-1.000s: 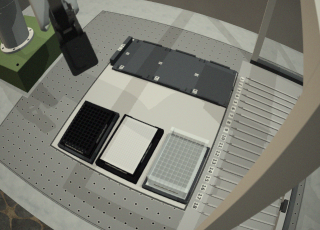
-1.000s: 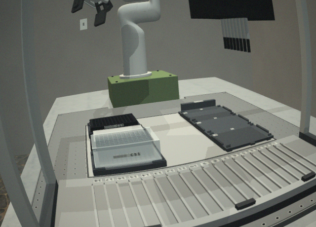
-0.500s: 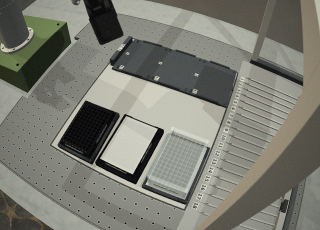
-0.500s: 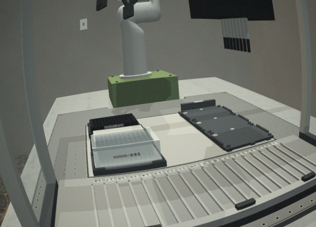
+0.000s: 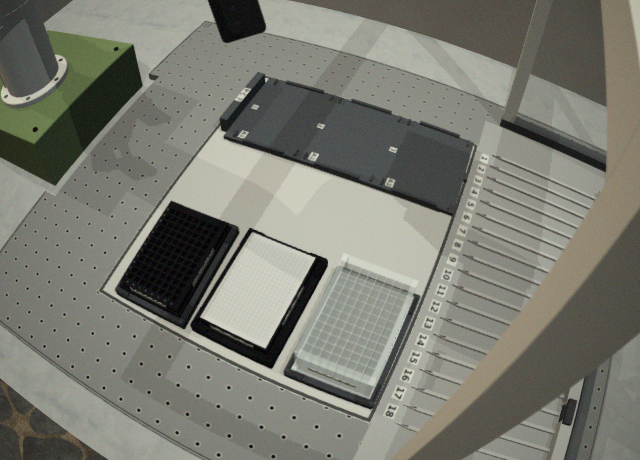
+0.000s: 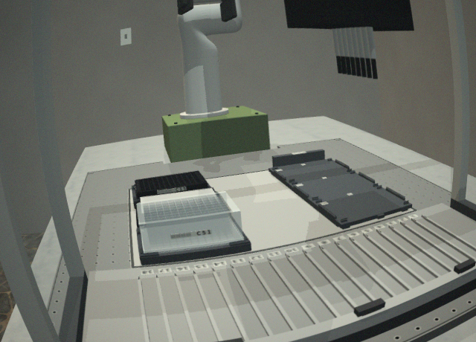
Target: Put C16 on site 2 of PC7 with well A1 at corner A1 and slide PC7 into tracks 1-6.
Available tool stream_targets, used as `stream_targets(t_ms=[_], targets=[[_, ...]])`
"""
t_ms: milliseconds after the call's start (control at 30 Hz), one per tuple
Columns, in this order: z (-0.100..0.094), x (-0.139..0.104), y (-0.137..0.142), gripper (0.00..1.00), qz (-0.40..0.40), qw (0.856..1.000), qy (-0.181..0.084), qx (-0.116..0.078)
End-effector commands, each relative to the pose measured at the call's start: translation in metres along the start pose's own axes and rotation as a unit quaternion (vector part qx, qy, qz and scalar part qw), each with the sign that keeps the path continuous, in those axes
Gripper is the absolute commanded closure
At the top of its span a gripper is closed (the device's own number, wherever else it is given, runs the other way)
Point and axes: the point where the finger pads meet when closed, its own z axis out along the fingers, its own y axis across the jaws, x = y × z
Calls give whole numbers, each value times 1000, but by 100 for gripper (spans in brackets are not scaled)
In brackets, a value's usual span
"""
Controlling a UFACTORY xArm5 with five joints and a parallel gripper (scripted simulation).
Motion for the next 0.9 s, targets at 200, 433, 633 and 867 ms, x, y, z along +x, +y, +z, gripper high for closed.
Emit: stream_targets(t_ms=[200, 433, 633, 867], targets=[[-9, 10, -36, 0, 49, 998, -22, 25], [-18, 15, -68, 0, 96, 993, -49, 43], [-23, 16, -84, 0, 119, 990, -65, 50], [-34, 16, -117, 0, 164, 980, -97, 58]])
